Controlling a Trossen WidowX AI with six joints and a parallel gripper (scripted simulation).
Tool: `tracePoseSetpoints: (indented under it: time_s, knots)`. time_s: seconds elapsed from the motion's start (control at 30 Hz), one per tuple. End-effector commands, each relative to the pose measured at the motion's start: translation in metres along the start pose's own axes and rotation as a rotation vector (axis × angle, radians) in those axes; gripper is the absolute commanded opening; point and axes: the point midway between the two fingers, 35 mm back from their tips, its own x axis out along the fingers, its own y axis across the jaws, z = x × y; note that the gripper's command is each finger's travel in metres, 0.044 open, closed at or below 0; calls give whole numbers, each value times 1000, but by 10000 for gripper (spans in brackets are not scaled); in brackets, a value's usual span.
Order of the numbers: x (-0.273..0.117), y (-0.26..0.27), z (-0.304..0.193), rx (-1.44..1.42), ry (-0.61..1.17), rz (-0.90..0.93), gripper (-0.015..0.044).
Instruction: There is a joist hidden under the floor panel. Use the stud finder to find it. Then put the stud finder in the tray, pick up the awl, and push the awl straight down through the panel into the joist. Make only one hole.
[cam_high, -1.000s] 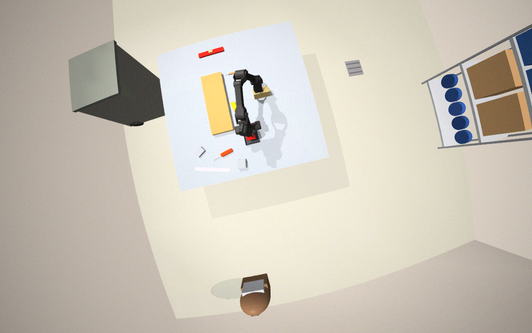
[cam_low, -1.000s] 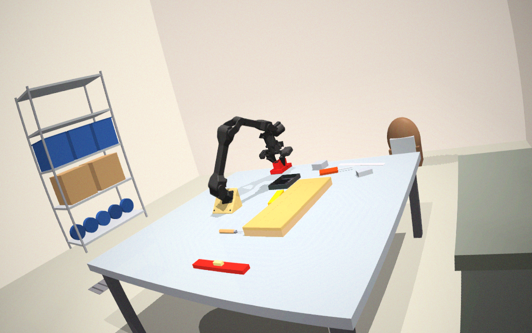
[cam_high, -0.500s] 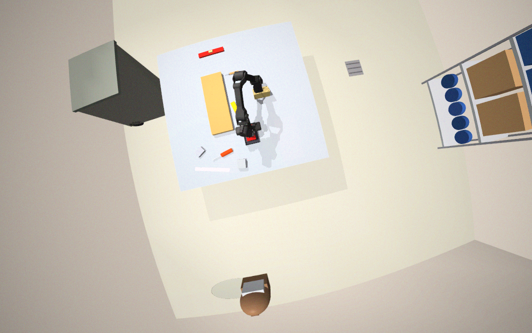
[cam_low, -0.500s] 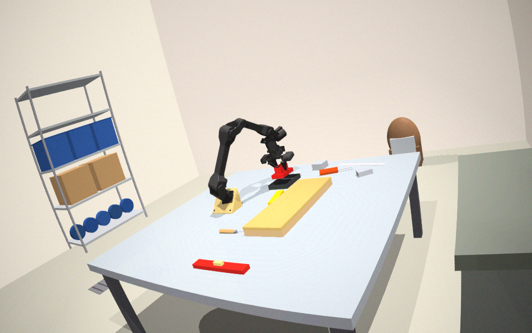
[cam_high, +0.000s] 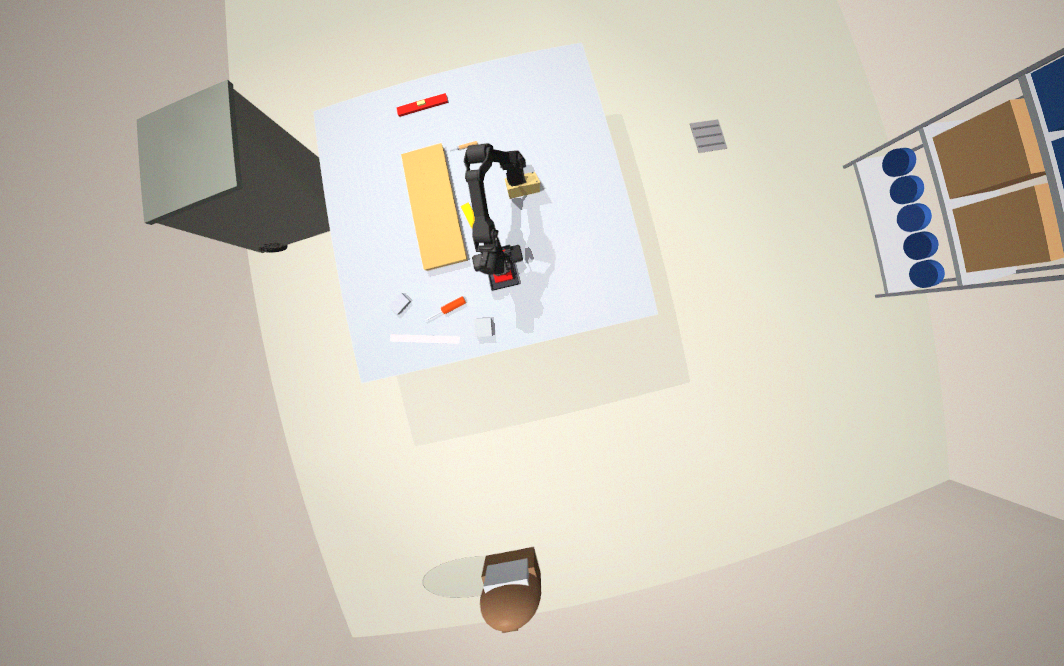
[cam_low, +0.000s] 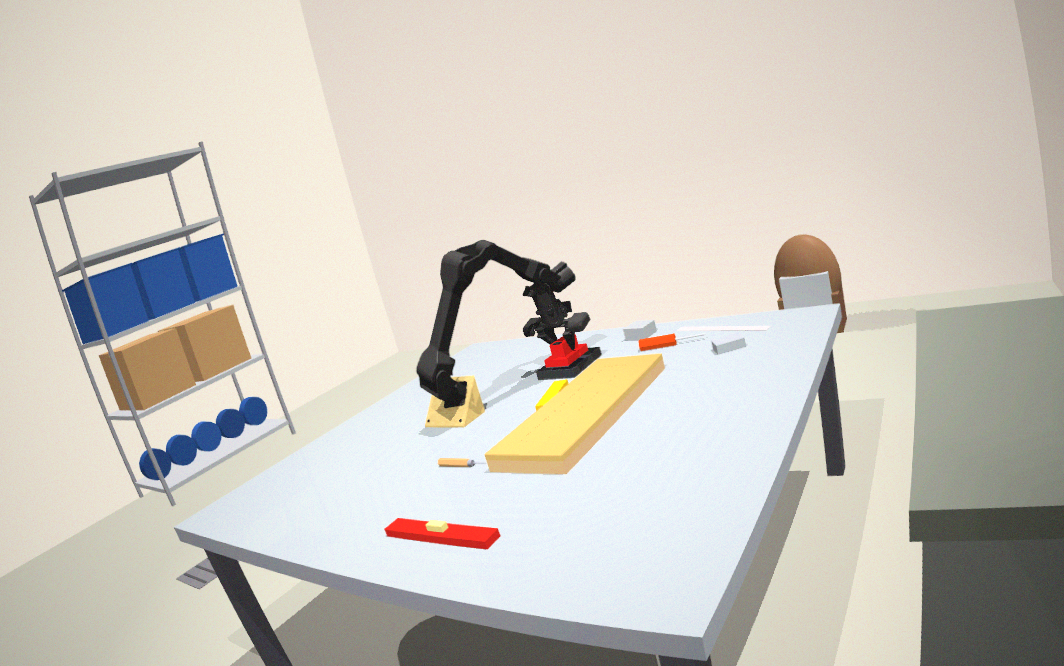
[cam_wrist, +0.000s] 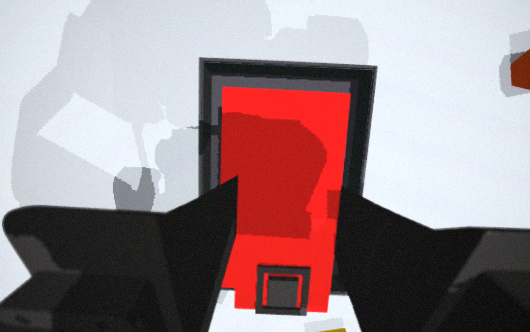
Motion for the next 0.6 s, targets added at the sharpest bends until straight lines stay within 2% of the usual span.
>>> tracePoseSetpoints:
  time_s: [0.0,0.43,0.57]
  knots:
    - [2,-1,1,-4,-7,-7,0]
    - [20,-1,-5,-4,-6,-7,0]
    - [19,0,-6,0,0,-1,105]
